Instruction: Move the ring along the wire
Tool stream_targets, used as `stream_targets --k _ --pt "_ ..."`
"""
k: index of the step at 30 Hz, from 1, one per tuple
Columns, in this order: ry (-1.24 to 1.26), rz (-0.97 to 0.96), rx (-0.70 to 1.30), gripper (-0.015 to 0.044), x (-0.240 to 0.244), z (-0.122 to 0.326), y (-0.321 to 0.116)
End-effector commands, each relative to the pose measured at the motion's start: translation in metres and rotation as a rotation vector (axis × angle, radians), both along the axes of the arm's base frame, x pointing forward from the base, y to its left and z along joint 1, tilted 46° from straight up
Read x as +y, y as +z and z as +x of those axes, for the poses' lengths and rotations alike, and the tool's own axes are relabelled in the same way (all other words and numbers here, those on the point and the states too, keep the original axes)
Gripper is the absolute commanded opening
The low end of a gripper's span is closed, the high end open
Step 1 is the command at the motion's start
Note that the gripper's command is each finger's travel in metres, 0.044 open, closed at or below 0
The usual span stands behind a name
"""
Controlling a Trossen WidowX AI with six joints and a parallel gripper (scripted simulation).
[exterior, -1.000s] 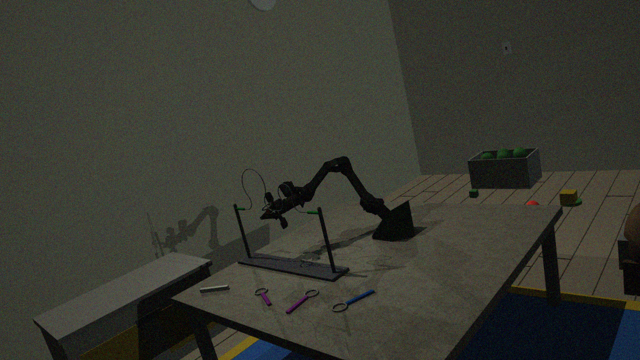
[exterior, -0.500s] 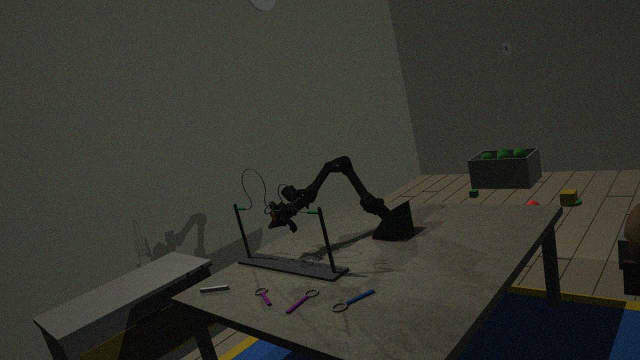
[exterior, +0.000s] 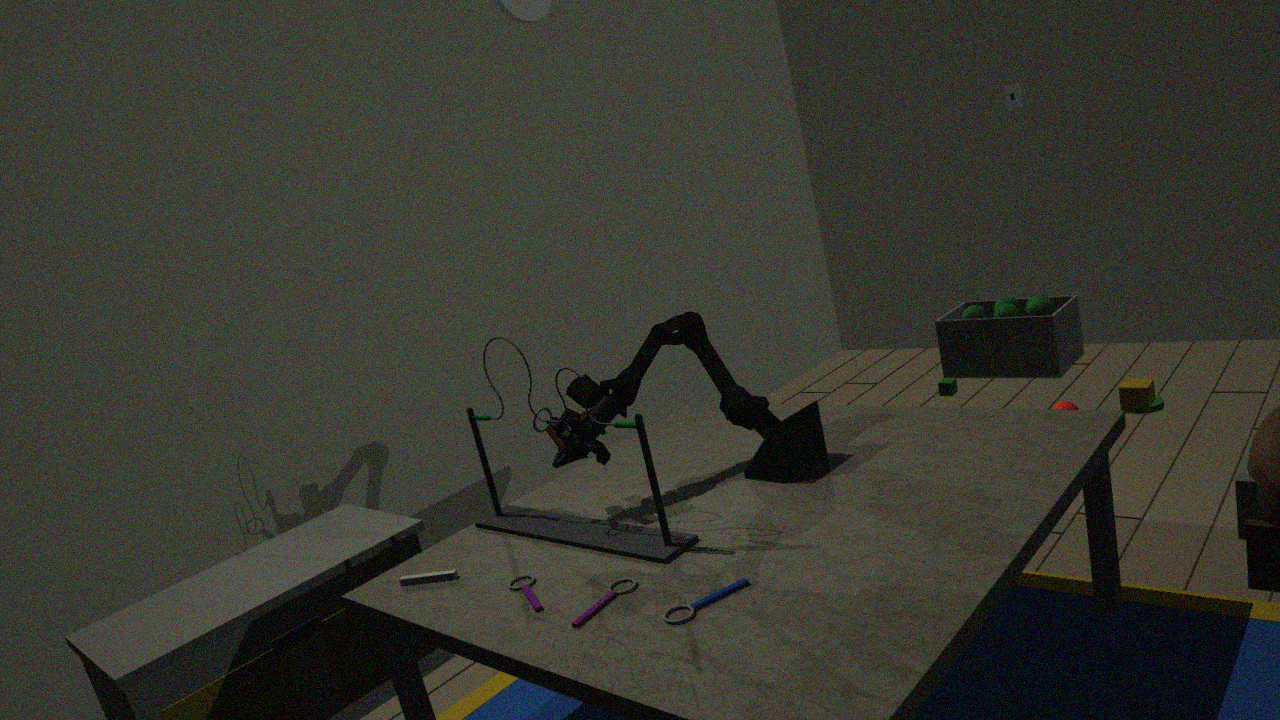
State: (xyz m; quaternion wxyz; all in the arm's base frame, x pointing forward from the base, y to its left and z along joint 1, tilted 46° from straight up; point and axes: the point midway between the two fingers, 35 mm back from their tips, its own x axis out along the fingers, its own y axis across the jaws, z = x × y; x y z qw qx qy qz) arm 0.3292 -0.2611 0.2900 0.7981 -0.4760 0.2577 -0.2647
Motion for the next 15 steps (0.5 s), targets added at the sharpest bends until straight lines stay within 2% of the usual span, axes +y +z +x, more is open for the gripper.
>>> stream_targets --k 1,15 --pt "-0.006 0.080 -0.014 -0.0150 0.007 0.001 -0.014" --pt "-0.009 0.211 -0.044 -0.0150 0.026 0.004 -0.037"
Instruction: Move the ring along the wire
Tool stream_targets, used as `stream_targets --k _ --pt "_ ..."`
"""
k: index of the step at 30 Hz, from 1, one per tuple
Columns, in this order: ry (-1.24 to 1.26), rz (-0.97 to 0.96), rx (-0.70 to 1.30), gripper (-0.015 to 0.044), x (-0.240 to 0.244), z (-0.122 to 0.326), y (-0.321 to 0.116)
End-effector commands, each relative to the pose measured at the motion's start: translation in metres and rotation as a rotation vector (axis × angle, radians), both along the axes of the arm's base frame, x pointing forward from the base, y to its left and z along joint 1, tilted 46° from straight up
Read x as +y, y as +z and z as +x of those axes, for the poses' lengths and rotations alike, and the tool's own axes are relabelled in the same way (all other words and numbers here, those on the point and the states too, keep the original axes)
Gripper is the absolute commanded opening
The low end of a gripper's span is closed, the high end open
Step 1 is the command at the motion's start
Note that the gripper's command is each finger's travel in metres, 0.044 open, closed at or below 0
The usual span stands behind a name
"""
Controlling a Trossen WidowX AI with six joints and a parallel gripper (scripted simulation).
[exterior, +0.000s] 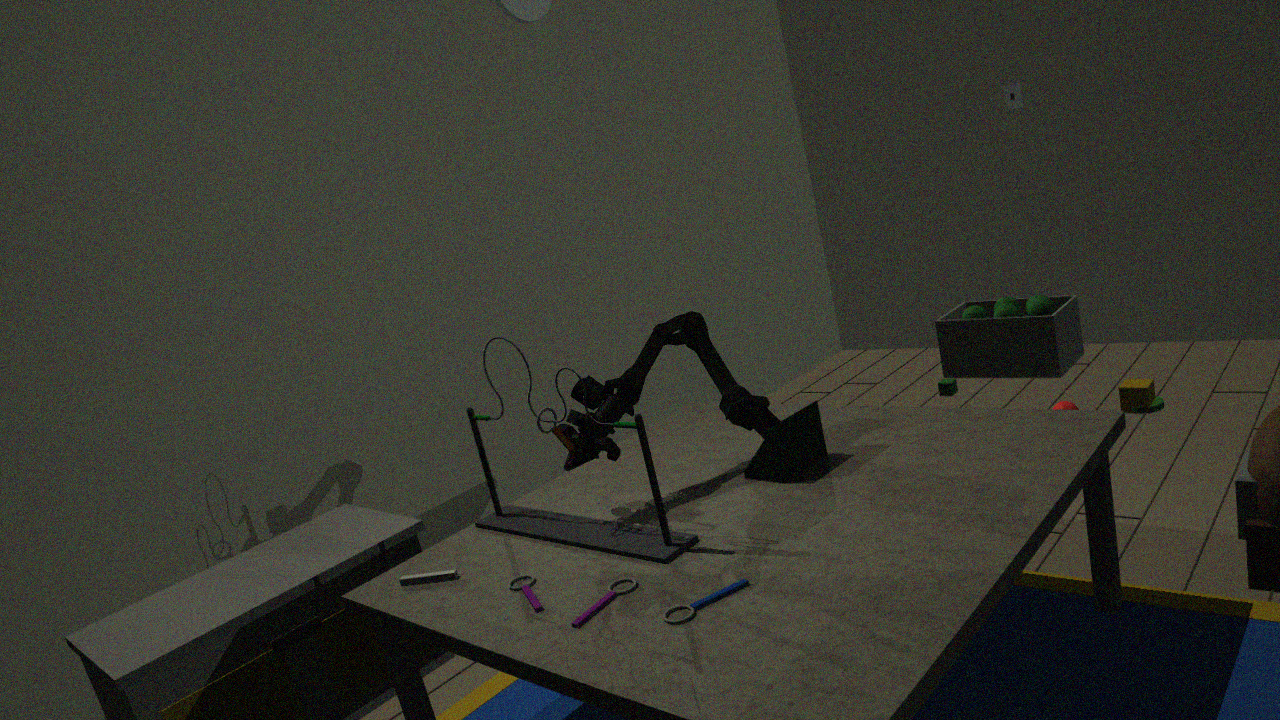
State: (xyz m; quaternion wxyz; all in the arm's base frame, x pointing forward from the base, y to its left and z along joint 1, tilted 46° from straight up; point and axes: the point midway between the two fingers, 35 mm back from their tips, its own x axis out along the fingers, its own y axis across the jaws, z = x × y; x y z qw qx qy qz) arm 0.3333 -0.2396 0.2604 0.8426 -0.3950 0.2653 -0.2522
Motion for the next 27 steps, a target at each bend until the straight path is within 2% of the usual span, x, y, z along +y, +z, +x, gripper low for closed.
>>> stream_targets --k 1,27 --pt "-0.004 0.033 -0.003 -0.0150 0.006 0.000 -0.009" --pt "-0.006 0.164 -0.033 -0.0150 0.034 0.006 -0.039"
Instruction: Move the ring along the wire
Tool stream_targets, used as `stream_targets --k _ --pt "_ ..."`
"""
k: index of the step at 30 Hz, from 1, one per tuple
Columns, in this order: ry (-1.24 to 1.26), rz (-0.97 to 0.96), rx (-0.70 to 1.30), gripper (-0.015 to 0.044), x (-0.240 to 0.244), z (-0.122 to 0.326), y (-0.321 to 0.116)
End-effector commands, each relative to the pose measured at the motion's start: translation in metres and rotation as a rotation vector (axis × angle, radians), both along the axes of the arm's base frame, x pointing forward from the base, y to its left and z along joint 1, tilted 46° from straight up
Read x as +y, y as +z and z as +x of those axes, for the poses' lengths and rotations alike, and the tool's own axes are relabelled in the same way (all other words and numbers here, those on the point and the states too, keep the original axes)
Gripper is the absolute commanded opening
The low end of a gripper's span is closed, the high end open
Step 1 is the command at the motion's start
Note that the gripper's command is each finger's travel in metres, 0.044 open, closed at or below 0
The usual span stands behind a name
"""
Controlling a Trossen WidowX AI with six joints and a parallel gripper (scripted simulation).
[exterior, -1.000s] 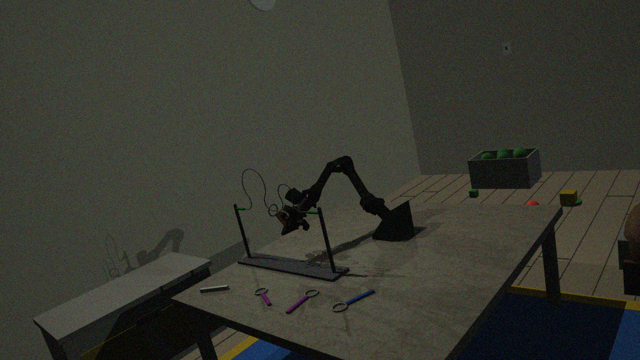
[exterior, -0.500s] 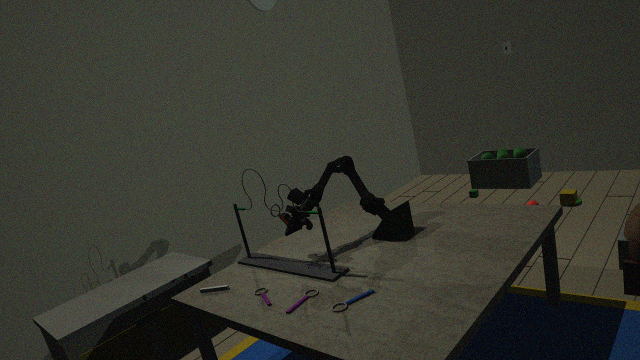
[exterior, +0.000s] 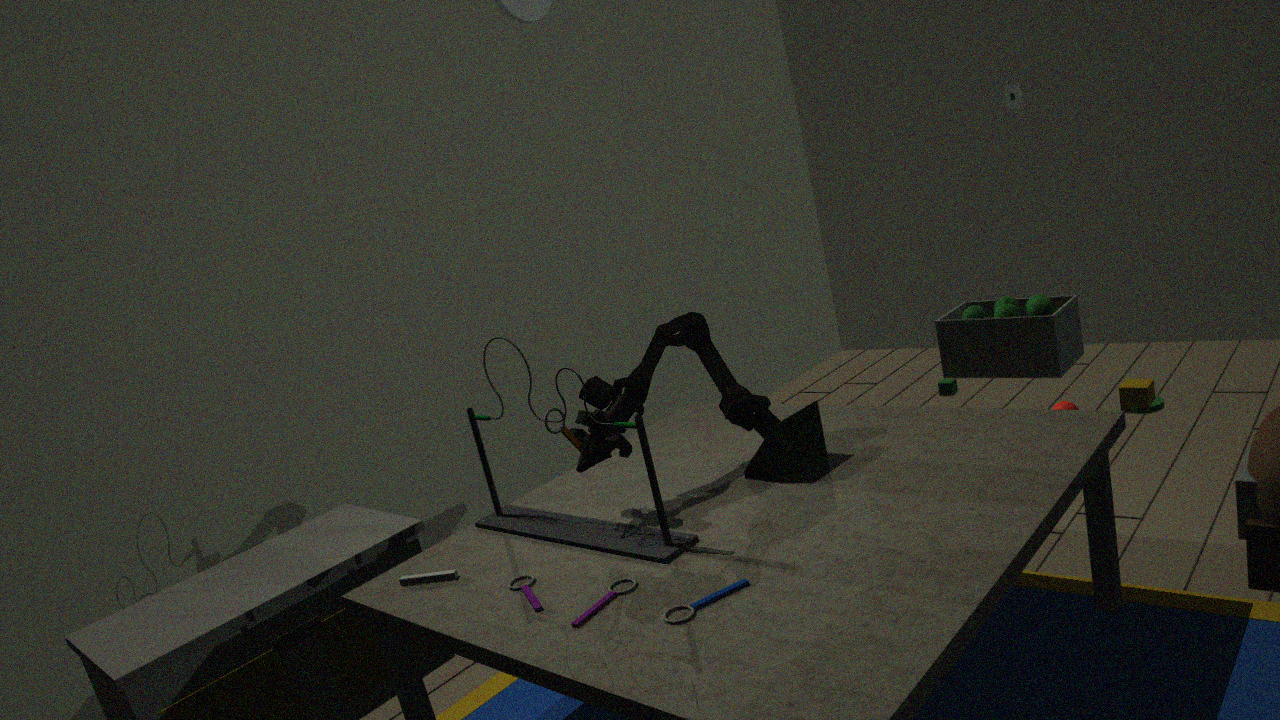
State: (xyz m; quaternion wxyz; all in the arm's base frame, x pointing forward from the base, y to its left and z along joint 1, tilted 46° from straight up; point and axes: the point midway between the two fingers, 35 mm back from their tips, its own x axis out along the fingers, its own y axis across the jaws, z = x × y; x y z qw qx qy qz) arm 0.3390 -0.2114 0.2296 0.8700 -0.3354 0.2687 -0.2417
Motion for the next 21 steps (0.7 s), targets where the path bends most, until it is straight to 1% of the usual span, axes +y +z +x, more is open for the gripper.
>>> stream_targets --k 1,10,21 --pt "-0.003 0.047 -0.005 -0.0150 0.007 0.000 -0.009" --pt "-0.007 0.175 -0.034 -0.0150 0.025 0.004 -0.024" --pt "-0.014 0.410 -0.087 -0.0150 0.059 0.011 -0.041"
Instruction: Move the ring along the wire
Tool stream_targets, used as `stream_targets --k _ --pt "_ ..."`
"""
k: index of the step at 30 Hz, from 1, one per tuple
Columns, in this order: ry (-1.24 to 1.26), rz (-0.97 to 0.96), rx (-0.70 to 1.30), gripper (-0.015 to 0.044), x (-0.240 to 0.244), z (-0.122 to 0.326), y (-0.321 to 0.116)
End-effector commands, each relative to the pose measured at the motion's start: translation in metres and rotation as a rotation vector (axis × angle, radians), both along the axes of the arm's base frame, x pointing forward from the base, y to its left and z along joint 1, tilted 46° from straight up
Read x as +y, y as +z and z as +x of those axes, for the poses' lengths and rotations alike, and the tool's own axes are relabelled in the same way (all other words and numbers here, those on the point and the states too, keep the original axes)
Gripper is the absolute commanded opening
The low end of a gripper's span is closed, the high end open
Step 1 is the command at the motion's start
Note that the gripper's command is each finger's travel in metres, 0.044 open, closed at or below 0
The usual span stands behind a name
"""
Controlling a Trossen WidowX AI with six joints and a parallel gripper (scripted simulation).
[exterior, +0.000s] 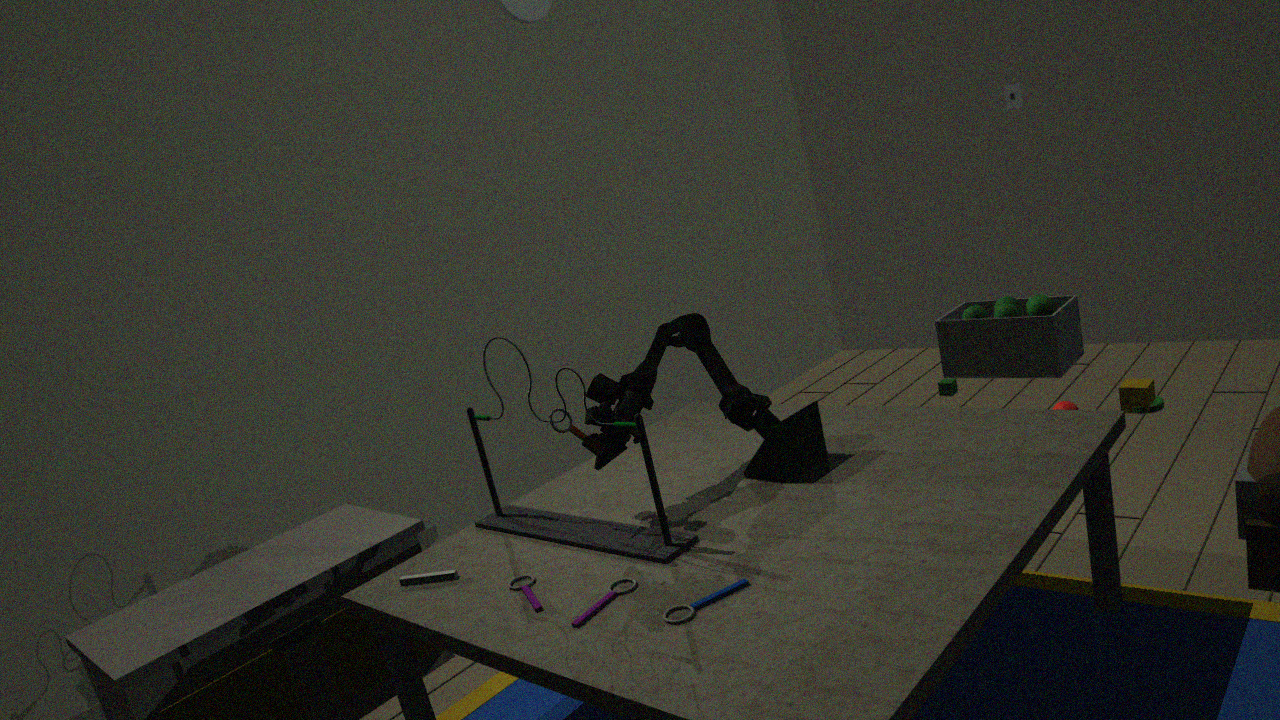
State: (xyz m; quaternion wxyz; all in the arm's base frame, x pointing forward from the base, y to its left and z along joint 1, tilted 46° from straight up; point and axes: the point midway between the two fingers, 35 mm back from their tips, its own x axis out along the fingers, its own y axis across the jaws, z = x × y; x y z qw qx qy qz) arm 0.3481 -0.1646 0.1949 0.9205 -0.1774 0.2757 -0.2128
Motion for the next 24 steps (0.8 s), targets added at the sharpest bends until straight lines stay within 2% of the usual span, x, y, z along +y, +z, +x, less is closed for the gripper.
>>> stream_targets --k 1,24 --pt "0.000 0.104 -0.021 -0.0150 0.016 0.003 -0.007" --pt "-0.019 0.661 -0.149 -0.0150 0.101 0.022 -0.008"
